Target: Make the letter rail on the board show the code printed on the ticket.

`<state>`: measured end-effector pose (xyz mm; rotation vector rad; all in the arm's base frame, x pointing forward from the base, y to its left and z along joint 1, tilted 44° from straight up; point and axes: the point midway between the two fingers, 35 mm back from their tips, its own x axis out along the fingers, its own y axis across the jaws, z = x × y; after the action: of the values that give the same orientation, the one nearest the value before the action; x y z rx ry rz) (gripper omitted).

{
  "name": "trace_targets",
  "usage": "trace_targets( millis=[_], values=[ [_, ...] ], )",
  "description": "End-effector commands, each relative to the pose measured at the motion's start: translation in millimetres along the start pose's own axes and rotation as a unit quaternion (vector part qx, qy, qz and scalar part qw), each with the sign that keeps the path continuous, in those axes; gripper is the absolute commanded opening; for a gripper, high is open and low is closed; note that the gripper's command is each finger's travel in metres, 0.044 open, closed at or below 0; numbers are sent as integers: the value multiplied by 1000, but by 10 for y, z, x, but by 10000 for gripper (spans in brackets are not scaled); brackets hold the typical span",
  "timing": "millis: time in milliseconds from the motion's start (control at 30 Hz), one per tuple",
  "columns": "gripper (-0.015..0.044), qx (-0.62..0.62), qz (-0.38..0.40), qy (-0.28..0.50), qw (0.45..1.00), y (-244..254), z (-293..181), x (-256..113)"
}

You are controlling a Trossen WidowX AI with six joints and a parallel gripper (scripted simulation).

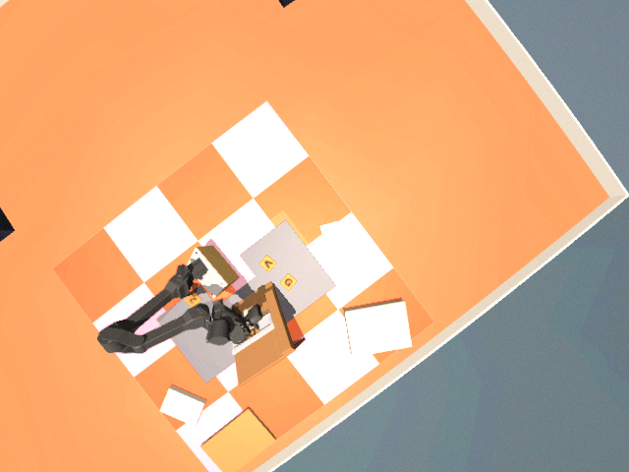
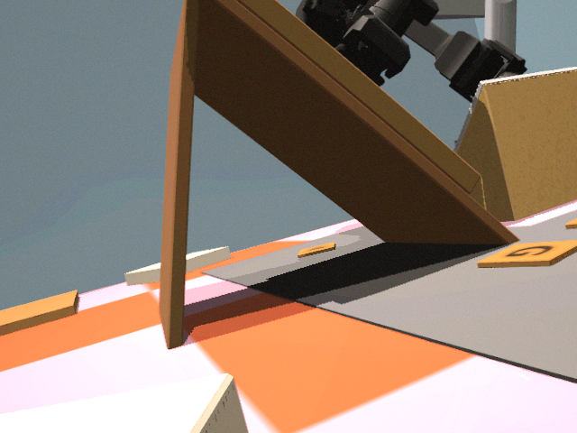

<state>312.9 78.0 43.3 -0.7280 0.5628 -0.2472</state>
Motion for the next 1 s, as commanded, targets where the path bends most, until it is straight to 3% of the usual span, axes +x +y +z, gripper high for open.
trace_targets(
  millis=[0, 967],
  values=[
    [0, 2, -1, 0, 1000, 19, -2, 3],
    [0, 2, -1, 0, 1000, 166, -1, 3]
  ],
)
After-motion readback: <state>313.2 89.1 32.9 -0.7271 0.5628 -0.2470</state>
